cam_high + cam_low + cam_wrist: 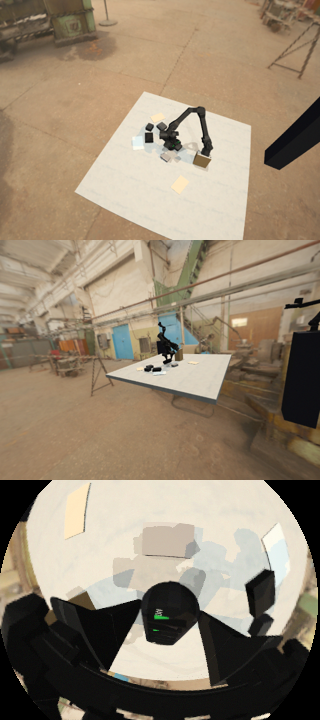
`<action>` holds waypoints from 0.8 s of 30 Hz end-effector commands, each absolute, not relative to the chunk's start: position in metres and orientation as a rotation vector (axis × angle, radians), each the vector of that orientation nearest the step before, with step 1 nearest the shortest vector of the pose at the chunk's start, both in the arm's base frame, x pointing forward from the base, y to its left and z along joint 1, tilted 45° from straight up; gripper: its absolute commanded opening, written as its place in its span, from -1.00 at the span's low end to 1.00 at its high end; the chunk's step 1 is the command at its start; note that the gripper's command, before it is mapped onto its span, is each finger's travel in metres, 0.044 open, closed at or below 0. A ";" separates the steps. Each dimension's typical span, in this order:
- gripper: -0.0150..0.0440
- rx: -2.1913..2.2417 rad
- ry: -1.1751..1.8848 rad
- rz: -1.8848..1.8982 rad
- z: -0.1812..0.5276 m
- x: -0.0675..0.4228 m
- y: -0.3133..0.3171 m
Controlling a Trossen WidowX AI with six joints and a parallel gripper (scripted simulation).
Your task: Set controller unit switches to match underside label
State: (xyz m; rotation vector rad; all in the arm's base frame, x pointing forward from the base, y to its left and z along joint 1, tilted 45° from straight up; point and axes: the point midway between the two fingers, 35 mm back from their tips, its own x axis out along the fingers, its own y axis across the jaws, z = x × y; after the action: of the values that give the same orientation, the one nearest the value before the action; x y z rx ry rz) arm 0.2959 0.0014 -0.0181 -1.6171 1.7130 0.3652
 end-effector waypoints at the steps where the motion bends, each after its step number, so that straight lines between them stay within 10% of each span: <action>1: 0.65 -1.617 1.701 0.377 -0.012 0.295 0.003; 24: 0.65 -1.594 1.664 0.415 0.005 0.289 0.001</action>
State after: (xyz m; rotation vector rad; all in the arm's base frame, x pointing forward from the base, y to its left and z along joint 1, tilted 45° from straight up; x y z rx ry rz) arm 0.2902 0.0012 0.0009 -1.5970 1.6735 0.4070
